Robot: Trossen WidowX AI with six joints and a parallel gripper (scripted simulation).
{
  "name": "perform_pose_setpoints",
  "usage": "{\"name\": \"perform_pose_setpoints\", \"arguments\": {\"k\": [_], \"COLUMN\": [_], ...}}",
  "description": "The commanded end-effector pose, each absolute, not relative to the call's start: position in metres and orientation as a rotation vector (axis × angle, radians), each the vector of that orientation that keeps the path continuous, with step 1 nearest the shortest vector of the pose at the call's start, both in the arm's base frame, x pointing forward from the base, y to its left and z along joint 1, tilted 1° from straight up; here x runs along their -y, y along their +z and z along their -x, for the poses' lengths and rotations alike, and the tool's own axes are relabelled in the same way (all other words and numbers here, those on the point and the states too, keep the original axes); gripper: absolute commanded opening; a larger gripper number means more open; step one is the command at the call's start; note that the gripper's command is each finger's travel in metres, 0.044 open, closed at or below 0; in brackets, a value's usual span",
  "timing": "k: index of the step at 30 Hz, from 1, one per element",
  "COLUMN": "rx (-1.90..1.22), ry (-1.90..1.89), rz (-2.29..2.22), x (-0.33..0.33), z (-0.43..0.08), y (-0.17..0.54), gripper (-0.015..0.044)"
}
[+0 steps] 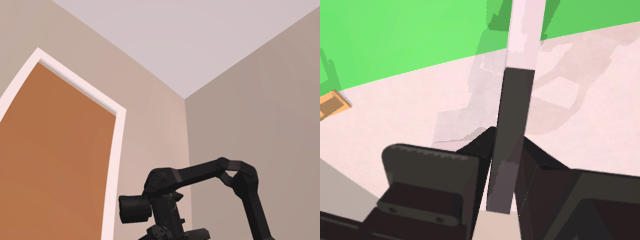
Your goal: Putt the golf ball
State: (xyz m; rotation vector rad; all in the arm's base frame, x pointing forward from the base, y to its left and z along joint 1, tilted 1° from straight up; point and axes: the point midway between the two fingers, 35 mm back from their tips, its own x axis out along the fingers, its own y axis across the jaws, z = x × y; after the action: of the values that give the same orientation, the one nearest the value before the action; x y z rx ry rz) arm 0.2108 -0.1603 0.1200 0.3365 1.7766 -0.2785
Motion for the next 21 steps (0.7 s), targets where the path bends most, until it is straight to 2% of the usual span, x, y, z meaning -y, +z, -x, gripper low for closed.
{"name": "perform_pose_setpoints", "arguments": {"k": [1, 21], "rx": [-1.78, -1.78], "ry": [-0.284, -0.284], "rz": [-0.34, -0.34], "x": [0.16, 0.161], "z": [-0.21, -0.211], "y": [0.114, 0.088], "gripper": [0.0, 0.0]}}
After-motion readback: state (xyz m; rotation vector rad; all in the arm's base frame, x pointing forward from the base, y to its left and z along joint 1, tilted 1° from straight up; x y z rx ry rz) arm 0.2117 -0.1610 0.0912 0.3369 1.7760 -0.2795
